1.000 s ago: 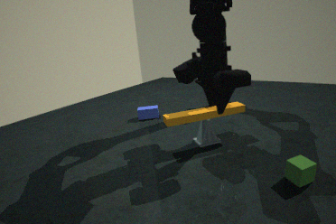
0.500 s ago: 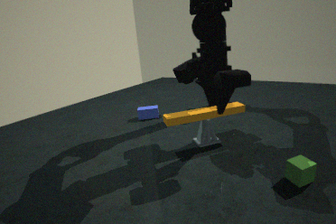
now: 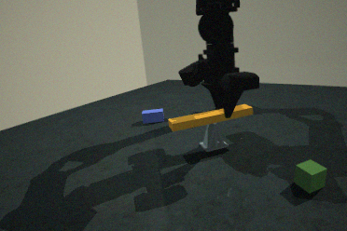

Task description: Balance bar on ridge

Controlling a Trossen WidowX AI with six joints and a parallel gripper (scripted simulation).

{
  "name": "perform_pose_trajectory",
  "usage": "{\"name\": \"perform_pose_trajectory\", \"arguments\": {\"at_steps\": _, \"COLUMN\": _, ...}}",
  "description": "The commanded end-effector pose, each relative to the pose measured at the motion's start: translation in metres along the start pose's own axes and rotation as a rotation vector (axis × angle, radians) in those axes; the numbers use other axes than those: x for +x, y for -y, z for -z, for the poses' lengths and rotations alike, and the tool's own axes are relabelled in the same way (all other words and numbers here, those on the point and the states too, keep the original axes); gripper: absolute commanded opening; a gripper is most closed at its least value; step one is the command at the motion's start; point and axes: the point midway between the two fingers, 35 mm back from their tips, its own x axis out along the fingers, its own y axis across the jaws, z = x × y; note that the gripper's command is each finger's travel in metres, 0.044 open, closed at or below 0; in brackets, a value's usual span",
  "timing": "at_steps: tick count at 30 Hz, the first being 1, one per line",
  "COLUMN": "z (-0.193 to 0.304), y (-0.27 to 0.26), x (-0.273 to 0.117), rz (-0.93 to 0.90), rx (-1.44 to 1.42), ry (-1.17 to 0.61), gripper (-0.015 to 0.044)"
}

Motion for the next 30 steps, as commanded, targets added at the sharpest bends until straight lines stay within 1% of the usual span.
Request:
{"name": "perform_pose_trajectory", "arguments": {"at_steps": 1, "z": 0.0, "y": 0.0, "x": 0.0001, "rz": 0.0, "rx": 0.0, "ry": 0.0, "gripper": 0.0169}}
{"name": "perform_pose_trajectory", "arguments": {"at_steps": 21, "z": 0.0, "y": 0.0, "x": 0.0001, "rz": 0.0, "rx": 0.0, "ry": 0.0, "gripper": 0.0173}}
{"name": "perform_pose_trajectory", "arguments": {"at_steps": 22, "z": 0.0, "y": 0.0, "x": 0.0001, "rz": 0.0, "rx": 0.0, "ry": 0.0, "gripper": 0.0185}}
{"name": "perform_pose_trajectory", "arguments": {"at_steps": 30, "z": 0.0, "y": 0.0, "x": 0.0001, "rz": 0.0, "rx": 0.0, "ry": 0.0, "gripper": 0.0185}}
